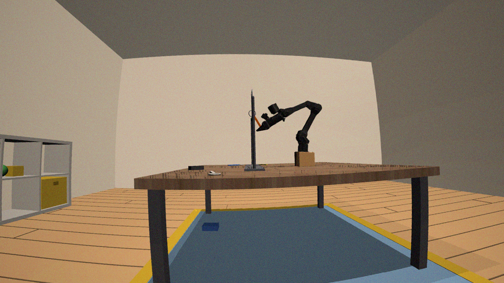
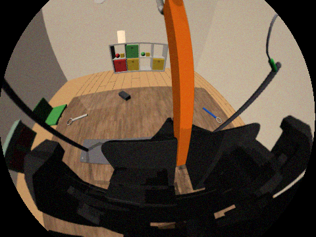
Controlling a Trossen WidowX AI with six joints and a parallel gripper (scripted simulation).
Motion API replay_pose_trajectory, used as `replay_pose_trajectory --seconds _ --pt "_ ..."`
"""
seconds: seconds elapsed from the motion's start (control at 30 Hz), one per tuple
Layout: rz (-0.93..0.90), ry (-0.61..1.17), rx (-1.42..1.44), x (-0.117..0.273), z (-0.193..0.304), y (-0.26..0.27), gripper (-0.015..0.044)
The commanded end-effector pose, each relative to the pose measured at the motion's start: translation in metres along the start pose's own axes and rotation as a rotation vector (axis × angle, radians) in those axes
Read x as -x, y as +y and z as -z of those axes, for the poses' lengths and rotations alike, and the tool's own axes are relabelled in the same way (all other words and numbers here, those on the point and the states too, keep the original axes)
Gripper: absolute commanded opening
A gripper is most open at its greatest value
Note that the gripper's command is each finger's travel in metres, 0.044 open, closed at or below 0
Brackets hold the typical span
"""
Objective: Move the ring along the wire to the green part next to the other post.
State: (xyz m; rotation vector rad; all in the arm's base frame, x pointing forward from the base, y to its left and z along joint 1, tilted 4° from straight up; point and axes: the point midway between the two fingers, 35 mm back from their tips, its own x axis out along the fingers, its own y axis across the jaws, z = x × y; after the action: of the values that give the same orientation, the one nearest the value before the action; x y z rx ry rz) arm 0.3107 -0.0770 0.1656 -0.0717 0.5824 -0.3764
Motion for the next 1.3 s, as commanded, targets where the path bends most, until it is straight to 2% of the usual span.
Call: replay_pose_trajectory --seconds 0.0,1.27 --pt "-0.027 -0.004 -0.047 0.002 -0.005 0.009 -0.015" --pt "-0.152 0.021 -0.261 0.015 -0.013 0.074 -0.015"
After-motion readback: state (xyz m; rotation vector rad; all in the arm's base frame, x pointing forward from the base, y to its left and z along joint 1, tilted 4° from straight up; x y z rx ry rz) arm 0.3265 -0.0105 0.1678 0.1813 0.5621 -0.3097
